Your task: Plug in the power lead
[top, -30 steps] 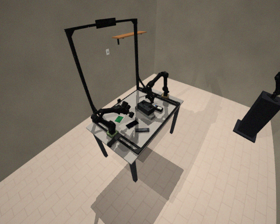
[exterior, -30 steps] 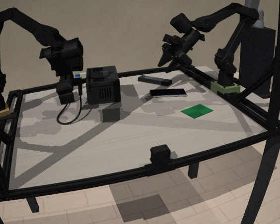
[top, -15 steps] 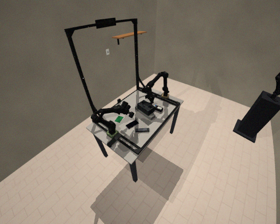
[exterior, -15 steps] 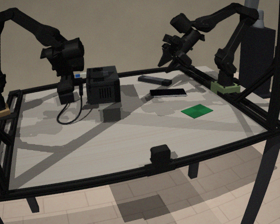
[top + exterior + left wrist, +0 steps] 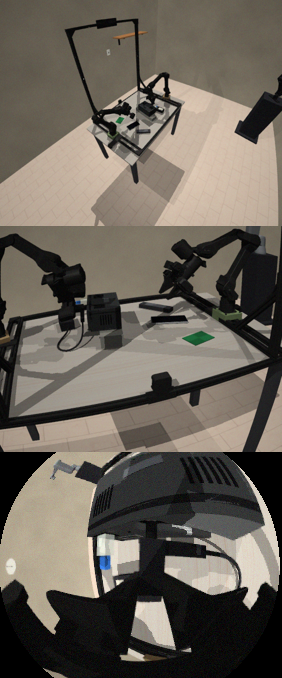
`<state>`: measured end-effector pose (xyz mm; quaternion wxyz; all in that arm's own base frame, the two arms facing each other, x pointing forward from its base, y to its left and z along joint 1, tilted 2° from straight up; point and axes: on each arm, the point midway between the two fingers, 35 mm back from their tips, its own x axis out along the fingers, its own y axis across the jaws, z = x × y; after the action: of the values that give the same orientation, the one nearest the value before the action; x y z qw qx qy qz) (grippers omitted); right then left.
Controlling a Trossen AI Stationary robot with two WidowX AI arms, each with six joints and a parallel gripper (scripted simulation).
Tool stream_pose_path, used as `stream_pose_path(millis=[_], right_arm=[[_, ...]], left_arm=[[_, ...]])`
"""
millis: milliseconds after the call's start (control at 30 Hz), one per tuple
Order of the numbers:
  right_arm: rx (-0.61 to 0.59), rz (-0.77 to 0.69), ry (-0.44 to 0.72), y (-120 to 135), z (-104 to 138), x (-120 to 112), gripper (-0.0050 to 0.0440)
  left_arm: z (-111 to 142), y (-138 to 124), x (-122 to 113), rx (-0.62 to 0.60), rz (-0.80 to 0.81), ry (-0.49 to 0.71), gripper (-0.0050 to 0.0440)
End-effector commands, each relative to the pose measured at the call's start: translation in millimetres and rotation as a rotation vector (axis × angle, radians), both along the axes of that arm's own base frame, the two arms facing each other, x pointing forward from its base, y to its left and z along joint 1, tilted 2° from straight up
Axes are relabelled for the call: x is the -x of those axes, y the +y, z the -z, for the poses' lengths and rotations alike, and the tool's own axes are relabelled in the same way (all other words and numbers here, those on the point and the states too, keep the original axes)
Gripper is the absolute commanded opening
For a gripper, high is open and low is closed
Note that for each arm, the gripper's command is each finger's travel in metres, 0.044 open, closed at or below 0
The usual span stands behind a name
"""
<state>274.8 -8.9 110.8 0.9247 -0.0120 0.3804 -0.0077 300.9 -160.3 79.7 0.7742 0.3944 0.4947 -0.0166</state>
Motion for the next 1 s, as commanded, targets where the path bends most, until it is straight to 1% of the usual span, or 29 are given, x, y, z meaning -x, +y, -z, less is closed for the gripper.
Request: stream_pose_path(millis=[0,967], right_arm=[[0.0,-0.005,0.002,0.6,0.4,0.3,0.04],[0.0,-0.005,0.002,0.6,0.4,0.3,0.04]], left_arm=[[-1.1,-0.5,-1.4,-0.002,0.002,-0.004,0.0],[-1.3,-3.5,-6.0,-0.002,0.002,-0.004,0.0]])
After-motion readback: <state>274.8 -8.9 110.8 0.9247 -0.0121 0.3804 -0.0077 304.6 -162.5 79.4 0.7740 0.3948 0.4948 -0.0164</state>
